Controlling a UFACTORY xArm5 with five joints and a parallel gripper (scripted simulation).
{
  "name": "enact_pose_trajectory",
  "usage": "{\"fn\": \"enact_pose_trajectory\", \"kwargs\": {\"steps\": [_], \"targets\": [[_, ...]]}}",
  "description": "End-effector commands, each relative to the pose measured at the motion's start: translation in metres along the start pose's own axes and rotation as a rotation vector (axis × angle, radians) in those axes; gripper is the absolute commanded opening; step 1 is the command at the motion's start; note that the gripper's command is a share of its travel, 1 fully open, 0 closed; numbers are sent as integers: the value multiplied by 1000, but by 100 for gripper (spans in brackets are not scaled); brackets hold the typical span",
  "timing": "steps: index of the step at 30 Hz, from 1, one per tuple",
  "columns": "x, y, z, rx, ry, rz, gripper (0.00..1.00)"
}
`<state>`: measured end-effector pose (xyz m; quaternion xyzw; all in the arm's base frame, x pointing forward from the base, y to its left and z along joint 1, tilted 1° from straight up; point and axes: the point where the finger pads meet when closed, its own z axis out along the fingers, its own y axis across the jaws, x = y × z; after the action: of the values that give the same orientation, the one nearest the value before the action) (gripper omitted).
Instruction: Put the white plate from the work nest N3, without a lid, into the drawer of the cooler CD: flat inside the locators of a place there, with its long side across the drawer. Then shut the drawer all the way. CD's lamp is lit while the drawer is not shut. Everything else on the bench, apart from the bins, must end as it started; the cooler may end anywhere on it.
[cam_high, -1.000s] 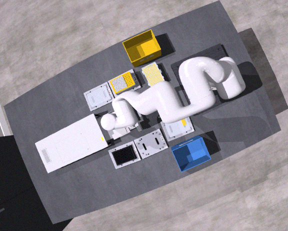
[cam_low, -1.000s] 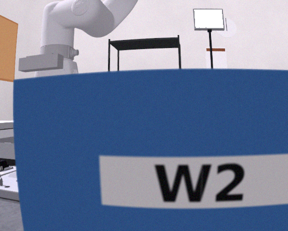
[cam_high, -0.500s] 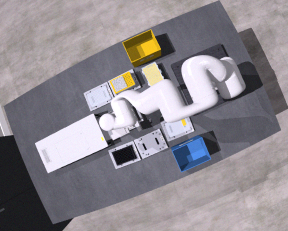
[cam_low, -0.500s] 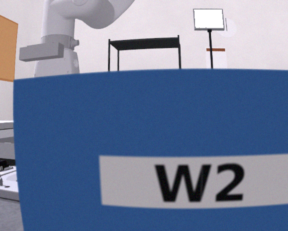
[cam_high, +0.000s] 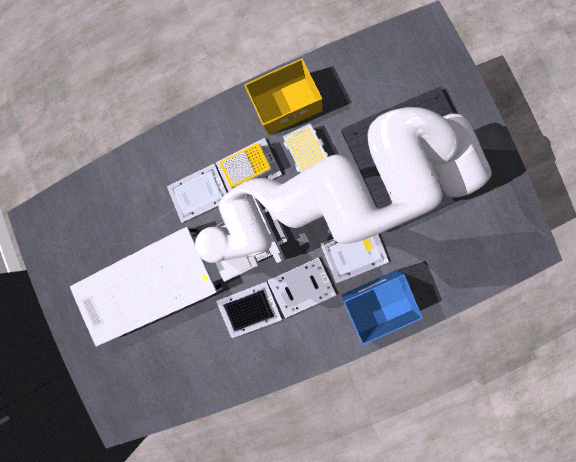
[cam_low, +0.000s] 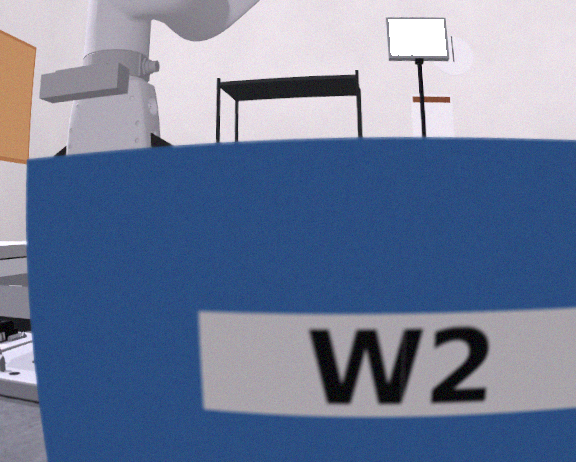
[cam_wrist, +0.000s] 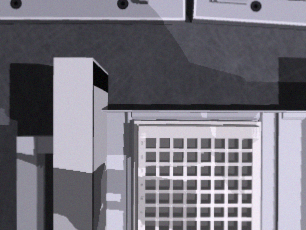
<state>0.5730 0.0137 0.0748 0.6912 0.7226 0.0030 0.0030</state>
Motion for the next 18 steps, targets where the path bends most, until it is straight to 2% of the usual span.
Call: {"fn": "enact_pose_trajectory", "kwargs": {"steps": [1,18], "targets": [[0,1,-9,-4,7,0,100],[0,1,-34,-4,7,0,100]]}}
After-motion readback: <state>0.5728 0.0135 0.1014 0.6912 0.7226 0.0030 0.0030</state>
